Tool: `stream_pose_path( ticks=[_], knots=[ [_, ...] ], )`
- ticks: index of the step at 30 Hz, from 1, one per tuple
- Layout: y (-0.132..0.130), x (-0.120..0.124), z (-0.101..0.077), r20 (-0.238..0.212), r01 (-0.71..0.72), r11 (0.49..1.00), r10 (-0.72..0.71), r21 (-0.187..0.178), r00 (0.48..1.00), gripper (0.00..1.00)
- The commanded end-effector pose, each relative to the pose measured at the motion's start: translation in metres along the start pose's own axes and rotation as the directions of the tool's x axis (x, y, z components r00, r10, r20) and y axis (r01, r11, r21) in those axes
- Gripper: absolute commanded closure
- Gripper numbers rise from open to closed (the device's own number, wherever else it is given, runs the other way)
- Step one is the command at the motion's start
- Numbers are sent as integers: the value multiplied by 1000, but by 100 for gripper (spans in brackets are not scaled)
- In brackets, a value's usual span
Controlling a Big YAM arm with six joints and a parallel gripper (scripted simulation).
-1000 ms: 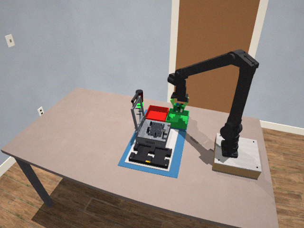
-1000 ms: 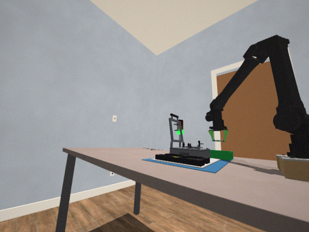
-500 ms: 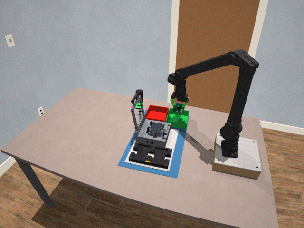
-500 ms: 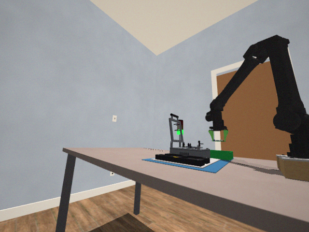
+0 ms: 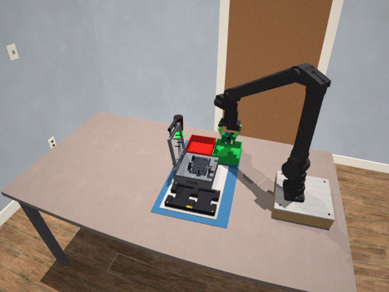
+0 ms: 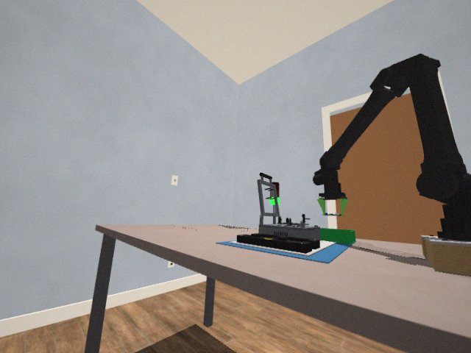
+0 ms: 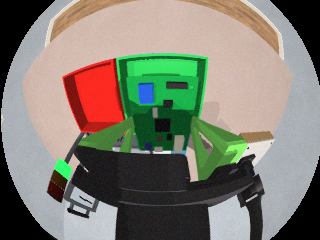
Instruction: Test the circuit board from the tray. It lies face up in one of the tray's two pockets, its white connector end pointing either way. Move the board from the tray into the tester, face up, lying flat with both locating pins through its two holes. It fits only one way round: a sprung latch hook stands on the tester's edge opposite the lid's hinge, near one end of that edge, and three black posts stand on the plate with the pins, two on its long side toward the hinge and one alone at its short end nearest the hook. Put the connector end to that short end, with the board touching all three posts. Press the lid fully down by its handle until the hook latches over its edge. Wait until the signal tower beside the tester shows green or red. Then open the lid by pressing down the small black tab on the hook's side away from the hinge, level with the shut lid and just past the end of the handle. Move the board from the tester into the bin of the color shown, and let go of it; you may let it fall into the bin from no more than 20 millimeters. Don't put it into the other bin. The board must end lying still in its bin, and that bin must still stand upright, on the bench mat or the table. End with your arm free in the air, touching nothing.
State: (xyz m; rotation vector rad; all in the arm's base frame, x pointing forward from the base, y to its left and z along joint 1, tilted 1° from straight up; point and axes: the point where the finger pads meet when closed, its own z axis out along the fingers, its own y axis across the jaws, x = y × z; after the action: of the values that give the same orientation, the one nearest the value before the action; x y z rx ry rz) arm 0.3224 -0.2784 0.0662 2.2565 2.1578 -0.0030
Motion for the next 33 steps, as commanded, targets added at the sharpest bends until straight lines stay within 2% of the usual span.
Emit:
stream_pose_path(
  ticks=[1,7,21,23,33],
  knots=[
    [5,0,7,6,13,1000,-13,-8,1000,28],
    [5,0,15,6,13,1000,-13,-8,1000,28],
    [6,1,59,5,13,1000,-13,-8,1000,28],
    [6,1,59,5,13,1000,-13,-8,1000,28],
    [6,2,85,5,13,1000,-13,-7,1000,28]
  ],
)
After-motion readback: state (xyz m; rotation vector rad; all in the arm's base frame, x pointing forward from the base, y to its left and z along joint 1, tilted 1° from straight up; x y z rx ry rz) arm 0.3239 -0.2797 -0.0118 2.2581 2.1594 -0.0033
